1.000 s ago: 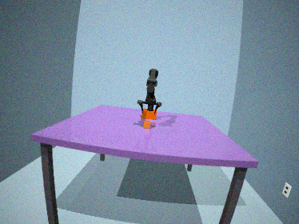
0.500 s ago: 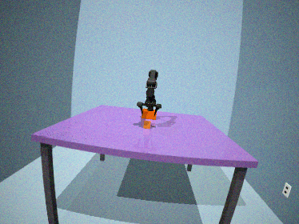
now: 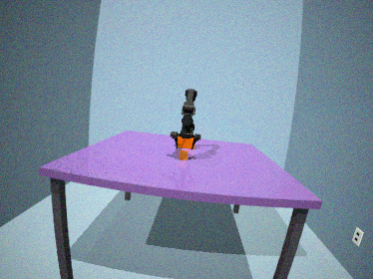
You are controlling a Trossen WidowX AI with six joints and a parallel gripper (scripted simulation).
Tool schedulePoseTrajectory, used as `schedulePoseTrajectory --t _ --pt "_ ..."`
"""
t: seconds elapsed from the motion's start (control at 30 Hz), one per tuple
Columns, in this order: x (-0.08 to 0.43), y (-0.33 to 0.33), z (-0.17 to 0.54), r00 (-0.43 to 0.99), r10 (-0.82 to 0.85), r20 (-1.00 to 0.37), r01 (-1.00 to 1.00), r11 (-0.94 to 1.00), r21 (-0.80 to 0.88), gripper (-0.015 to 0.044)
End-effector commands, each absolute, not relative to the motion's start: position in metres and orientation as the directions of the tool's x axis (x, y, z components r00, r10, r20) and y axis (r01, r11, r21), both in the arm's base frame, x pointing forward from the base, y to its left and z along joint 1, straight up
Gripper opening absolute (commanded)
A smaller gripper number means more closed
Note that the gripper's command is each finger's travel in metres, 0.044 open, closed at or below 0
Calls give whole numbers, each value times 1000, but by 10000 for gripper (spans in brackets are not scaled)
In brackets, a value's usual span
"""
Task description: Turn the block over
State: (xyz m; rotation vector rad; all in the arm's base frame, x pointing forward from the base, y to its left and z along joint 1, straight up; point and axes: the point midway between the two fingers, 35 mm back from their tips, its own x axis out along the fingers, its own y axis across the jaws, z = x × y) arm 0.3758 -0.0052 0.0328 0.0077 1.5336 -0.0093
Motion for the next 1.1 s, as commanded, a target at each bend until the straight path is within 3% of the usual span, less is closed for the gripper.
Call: schedulePoseTrajectory --t 0.0,0.6,0.87,1.07 --pt "375 -6 24 32 -4 -999 14 1000 -3 440" --pt "376 -6 -3 32 -4 -999 14 1000 -3 440" --pt "376 -6 -3 32 -4 -999 14 1000 -3 230" --pt "376 -6 -3 32 -4 -999 14 1000 -3 190"
